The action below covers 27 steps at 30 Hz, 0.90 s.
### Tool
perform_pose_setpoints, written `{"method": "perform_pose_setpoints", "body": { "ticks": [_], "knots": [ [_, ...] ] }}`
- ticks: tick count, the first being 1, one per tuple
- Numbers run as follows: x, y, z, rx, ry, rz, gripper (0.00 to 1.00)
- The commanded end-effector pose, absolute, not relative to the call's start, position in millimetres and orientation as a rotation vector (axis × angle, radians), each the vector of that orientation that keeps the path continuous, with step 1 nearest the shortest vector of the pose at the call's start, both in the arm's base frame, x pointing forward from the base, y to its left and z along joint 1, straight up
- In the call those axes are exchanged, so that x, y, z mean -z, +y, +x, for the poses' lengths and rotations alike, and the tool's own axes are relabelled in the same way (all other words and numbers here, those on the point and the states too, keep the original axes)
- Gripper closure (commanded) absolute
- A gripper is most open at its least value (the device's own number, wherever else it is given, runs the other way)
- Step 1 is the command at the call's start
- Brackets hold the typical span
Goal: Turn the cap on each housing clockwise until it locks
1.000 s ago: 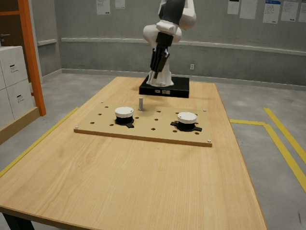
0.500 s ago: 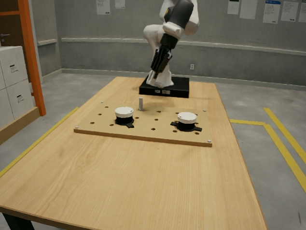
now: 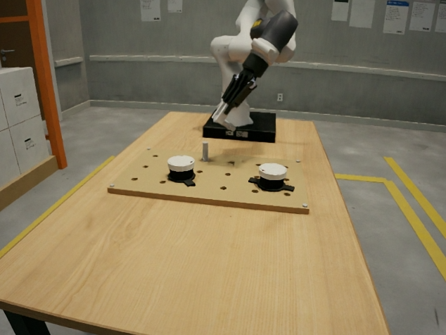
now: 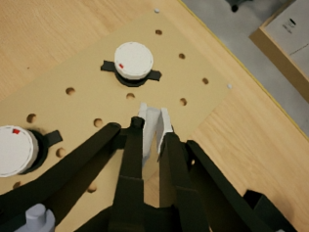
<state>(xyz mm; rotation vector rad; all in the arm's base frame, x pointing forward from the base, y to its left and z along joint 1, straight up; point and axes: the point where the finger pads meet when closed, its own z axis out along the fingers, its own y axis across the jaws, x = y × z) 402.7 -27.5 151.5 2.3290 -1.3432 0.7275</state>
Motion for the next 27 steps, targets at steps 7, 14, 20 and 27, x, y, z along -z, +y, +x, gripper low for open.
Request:
{"method": "perform_pose_setpoints", "body": {
  "ticks": [7, 14, 20, 27],
  "knots": [
    [-150.5, -29.2, 403.2, -0.805, -1.401, 2.242, 0.9],
    [-149.7, -31.0, 401.9, -0.964, -1.322, 2.109, 0.9],
    [-151.8, -28.5, 404.6, -1.049, -1.287, 2.063, 0.9],
    [-152.6, -27.3, 405.7, -1.077, -1.276, 2.05, 0.9]
  ]
}}
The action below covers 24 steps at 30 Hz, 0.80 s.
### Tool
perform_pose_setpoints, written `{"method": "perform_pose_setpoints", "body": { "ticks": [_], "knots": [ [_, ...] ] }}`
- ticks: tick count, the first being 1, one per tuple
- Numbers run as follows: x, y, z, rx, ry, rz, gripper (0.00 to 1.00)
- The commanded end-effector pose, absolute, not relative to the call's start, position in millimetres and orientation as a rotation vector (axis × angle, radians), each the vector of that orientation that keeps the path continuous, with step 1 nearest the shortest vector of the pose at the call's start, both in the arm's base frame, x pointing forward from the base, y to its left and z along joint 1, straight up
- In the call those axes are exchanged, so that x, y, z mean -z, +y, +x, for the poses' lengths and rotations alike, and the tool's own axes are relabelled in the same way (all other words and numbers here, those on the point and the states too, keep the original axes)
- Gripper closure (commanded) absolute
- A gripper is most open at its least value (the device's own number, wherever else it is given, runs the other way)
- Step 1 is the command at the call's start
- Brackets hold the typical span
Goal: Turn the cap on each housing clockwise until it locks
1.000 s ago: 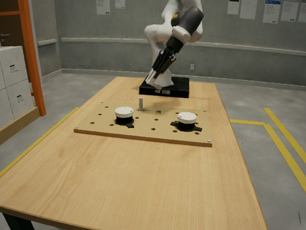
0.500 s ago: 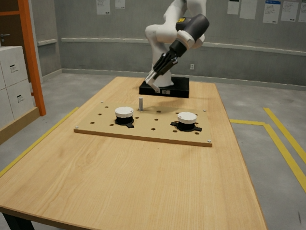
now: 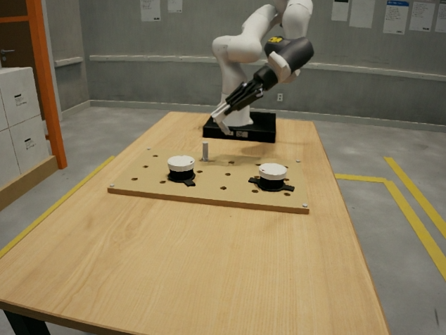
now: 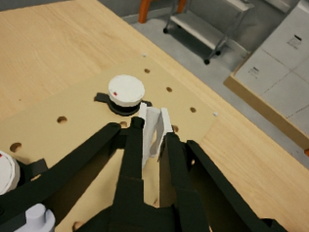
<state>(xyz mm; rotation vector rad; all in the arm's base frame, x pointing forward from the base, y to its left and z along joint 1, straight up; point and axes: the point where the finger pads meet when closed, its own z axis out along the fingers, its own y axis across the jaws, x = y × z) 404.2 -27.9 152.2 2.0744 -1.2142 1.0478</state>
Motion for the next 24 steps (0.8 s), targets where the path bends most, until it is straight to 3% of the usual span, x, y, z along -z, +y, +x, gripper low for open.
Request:
{"method": "perform_pose_setpoints", "body": {
  "ticks": [1, 24],
  "knots": [
    [-152, -28, 405, -1.077, -1.275, 2.047, 0.9],
    [-150, -32, 402, -1.304, -1.11, 1.796, 0.9]
  ]
}}
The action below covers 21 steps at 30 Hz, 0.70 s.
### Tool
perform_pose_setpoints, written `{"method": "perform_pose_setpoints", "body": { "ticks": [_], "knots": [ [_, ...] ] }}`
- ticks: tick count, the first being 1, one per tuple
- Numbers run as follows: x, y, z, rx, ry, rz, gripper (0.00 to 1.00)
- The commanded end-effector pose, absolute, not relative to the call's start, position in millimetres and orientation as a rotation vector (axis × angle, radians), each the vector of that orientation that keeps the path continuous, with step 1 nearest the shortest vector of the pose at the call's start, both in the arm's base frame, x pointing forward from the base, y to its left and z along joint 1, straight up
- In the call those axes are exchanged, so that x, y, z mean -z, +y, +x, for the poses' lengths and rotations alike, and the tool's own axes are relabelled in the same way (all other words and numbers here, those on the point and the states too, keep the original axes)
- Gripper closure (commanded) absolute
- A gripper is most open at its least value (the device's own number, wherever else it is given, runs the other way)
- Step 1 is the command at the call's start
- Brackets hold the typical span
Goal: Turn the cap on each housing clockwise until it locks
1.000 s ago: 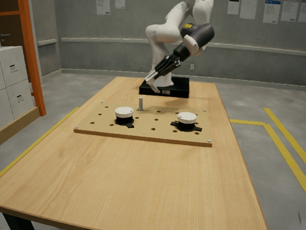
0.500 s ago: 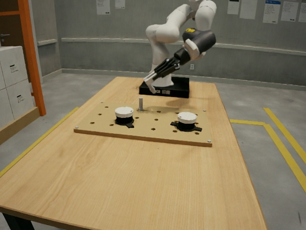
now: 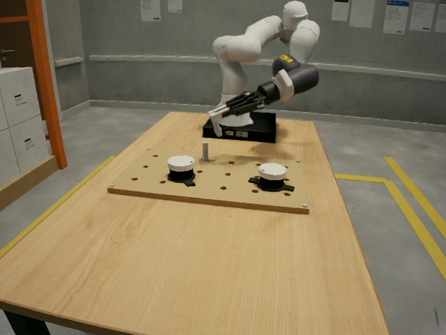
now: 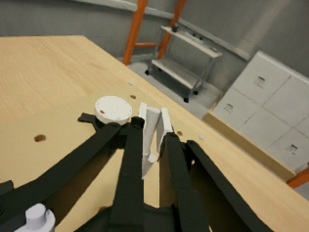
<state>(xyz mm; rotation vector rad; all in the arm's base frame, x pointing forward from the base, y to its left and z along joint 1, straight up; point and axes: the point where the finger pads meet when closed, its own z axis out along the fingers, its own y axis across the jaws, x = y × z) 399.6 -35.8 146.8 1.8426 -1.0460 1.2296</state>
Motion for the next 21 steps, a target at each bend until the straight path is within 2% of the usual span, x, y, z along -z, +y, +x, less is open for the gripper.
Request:
{"method": "perform_pose_setpoints", "body": {
  "ticks": [1, 21],
  "knots": [
    [-150.6, -30.3, 403.1, -1.317, -1.11, 1.793, 0.9],
    [-153.2, -28.8, 406.5, -1.396, -1.095, 1.695, 0.9]
  ]
}}
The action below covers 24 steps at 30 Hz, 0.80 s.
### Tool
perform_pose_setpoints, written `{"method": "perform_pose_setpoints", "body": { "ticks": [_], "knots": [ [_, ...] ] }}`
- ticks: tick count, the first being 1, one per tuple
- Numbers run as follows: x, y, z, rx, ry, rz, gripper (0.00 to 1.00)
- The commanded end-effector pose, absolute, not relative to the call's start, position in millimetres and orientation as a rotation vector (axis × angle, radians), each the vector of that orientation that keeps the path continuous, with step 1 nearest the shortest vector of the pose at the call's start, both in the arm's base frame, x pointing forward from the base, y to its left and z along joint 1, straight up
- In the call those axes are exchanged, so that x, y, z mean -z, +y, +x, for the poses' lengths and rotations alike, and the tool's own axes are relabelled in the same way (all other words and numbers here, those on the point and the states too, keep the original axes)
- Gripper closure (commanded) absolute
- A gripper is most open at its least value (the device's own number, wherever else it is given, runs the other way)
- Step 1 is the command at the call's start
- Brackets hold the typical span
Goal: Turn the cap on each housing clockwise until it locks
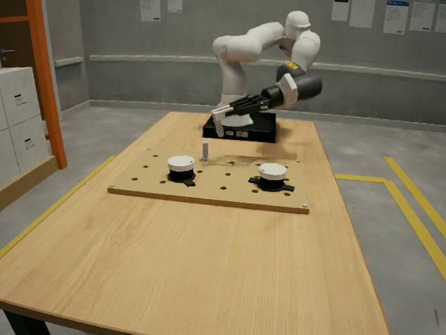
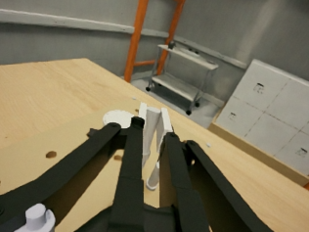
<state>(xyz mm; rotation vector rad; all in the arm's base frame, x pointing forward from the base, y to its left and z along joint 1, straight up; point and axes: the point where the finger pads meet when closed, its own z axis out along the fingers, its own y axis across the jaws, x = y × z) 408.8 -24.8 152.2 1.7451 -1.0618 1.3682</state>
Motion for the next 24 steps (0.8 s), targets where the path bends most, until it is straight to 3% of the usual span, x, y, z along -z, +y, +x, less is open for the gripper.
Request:
{"method": "perform_pose_setpoints", "body": {
  "ticks": [1, 24],
  "knots": [
    [-153.0, -29.1, 406.4, -1.41, -1.085, 1.674, 0.9],
    [-152.7, -27.1, 405.8, -1.563, -0.934, 1.5, 0.9]
  ]
}}
